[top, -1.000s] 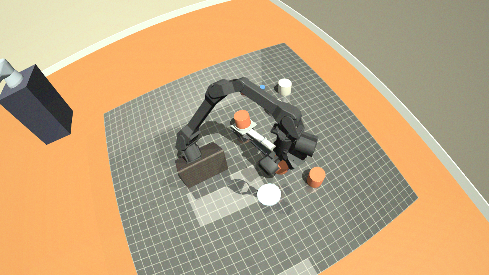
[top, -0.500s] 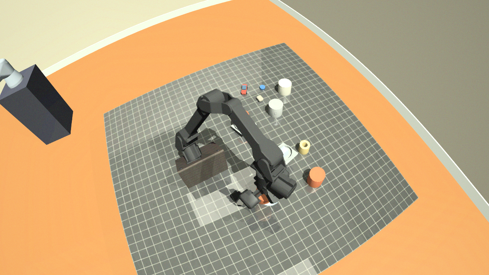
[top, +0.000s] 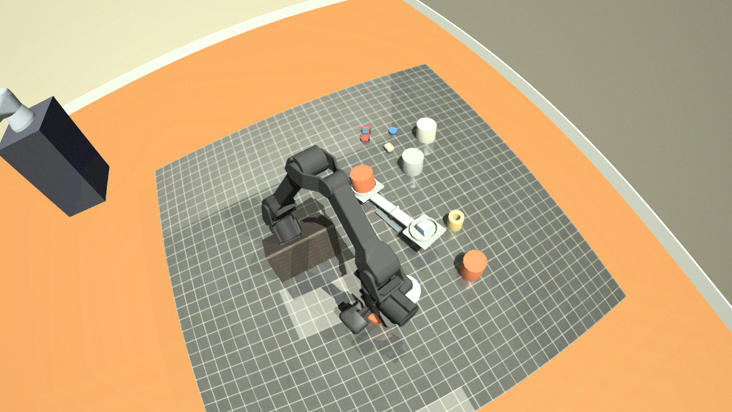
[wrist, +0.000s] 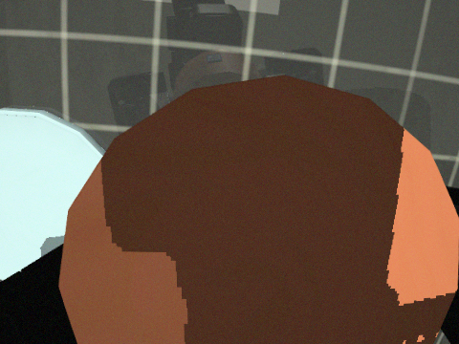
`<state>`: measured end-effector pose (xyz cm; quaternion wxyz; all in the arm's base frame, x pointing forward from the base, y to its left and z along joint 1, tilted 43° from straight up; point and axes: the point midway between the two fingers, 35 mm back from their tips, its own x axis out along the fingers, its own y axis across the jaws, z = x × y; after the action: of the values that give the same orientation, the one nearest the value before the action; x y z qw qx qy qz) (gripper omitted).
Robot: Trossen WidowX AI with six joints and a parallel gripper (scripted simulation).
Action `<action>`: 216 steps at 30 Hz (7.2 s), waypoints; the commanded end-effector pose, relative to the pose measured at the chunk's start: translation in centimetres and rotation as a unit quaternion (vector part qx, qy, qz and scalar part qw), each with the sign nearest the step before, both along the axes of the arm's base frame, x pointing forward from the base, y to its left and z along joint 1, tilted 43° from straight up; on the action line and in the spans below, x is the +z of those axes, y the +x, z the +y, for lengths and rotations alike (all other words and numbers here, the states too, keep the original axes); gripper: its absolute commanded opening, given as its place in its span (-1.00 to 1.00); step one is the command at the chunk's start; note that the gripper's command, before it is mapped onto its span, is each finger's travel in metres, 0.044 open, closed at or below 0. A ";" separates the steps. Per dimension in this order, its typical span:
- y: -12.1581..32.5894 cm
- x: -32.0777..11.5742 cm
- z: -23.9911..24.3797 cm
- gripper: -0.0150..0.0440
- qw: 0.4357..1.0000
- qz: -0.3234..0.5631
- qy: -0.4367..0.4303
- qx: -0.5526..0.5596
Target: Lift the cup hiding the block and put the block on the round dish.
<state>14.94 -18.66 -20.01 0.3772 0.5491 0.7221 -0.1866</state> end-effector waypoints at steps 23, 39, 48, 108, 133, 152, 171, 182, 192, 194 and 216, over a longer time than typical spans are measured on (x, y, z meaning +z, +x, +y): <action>-0.9 -3.2 3.0 -0.31 1.000 0.001 0.004 0.006; -0.5 -1.3 1.2 1.00 1.000 0.000 0.003 0.005; 0.0 0.8 -0.6 0.91 1.000 0.000 0.001 0.003; 21.1 10.8 14.4 0.39 1.000 0.012 0.008 -0.017; 22.2 14.4 10.6 -0.49 1.000 0.002 -0.006 -0.017; 20.0 14.2 6.5 -0.49 1.000 0.012 0.003 -0.018; 10.4 3.6 4.4 -0.49 1.000 0.014 0.002 -0.017; 9.3 1.2 5.9 -0.49 1.000 0.014 0.003 -0.017; 9.0 -0.3 7.3 -0.49 1.000 0.014 0.003 -0.017; 9.0 -0.5 7.5 -0.49 1.000 0.014 0.003 -0.017; 8.8 -1.3 8.2 0.49 1.000 0.013 0.003 -0.013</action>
<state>23.75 -10.38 -21.36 0.3627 0.5576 0.7202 -0.1972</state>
